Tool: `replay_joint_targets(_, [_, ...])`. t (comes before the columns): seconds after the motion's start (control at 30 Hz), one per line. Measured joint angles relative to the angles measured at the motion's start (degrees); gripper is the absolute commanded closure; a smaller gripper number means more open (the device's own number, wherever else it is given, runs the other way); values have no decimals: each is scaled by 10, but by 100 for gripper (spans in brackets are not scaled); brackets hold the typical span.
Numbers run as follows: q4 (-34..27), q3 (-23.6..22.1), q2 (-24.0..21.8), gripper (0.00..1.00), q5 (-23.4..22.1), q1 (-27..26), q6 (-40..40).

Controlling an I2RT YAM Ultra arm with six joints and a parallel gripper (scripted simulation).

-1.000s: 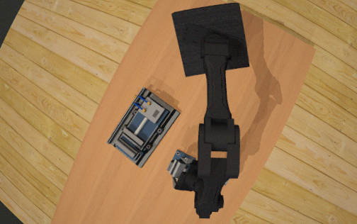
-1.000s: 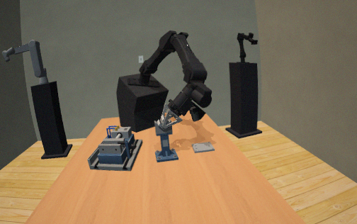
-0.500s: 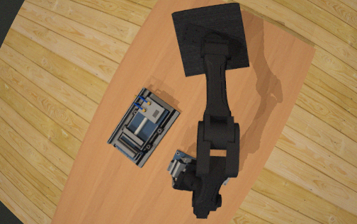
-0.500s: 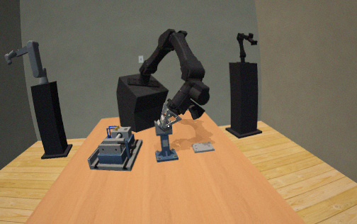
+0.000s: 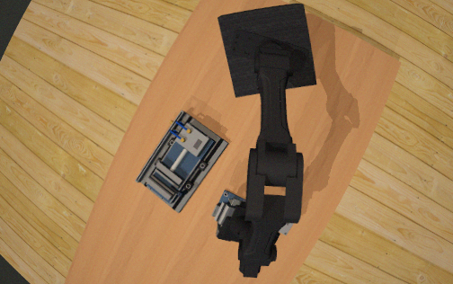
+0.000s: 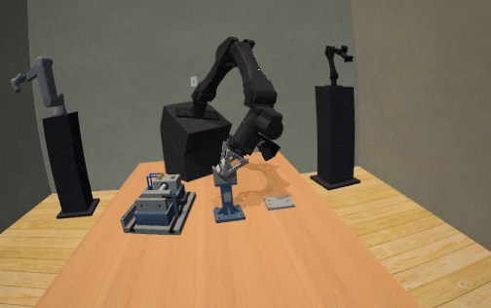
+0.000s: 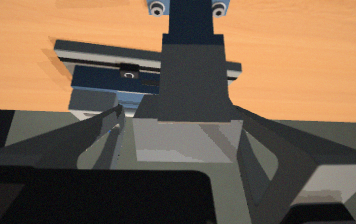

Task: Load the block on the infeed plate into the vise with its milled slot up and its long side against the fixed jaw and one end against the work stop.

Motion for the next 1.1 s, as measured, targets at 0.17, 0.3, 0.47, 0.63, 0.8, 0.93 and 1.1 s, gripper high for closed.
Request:
replay_joint_targets(0.17, [13,-15,-11,19,-22,-8,-11])
replay_joint_targets(0.3, [25,-27,-20,19,-42,-16,-22])
replay_joint_targets(0.47, [37,-38,-30,19,-66,-26,-34])
replay_joint_targets(0.63, [50,-47,-39,19,-89,-33,-44])
replay_joint_targets(0.8, [62,-61,-48,19,-118,-45,-57])
replay_joint_targets(0.93, [73,-71,-55,19,-144,-56,-68])
replay_joint_targets(1.1, [82,-76,-61,19,-170,-66,-79])
